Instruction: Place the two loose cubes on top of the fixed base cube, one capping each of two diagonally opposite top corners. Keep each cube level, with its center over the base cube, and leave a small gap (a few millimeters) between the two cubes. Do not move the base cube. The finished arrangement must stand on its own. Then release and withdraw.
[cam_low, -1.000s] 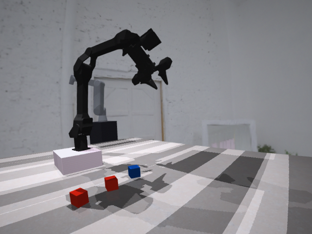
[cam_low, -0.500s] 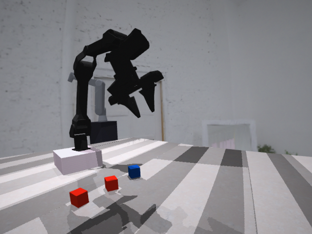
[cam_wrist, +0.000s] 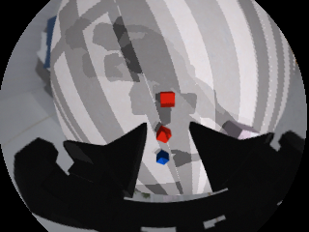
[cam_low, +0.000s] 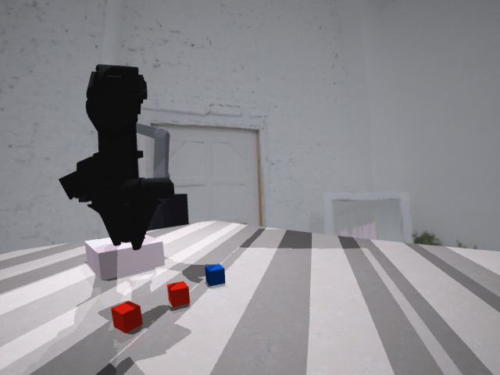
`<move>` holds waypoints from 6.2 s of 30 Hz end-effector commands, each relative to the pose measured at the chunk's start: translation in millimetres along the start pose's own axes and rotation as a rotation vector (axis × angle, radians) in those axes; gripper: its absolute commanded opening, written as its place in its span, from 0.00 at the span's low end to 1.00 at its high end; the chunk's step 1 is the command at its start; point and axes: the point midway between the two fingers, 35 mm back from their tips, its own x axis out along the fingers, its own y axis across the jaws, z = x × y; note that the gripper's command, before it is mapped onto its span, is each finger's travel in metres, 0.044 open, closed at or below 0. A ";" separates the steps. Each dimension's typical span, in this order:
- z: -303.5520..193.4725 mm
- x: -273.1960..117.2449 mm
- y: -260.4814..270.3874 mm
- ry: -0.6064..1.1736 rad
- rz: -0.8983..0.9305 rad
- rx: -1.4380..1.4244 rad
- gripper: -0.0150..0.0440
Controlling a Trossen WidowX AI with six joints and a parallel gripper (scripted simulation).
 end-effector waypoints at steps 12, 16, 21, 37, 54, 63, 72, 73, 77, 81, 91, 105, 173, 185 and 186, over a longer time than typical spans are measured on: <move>9.4 67.4 -10.0 -0.016 -0.028 -0.027 0.70; 9.5 68.2 -10.0 -0.016 -0.028 -0.027 0.70; 9.6 82.4 -10.5 -0.016 -0.028 -0.027 0.70; 10.1 102.9 -10.9 -0.016 -0.028 -0.027 0.70; 10.0 115.0 -11.6 -0.016 -0.028 -0.027 0.43; 10.7 103.4 -10.6 -0.012 -0.030 -0.021 0.43; 11.8 76.7 -7.6 -0.011 -0.030 -0.019 0.43; 11.8 73.7 -7.4 -0.011 -0.030 -0.019 0.43; 11.7 61.6 -6.9 -0.011 -0.030 -0.018 0.43; 11.4 49.3 -6.7 -0.010 -0.030 -0.017 0.43; 9.6 17.8 -6.8 -0.014 -0.029 -0.024 0.43; -4.2 8.0 -1.3 -0.014 -0.027 -0.135 0.43; -207.6 50.4 18.5 0.025 -0.012 -1.770 0.43; -214.8 52.0 16.5 0.027 -0.012 -1.831 0.43; -214.8 52.0 16.5 0.027 -0.012 -1.831 0.43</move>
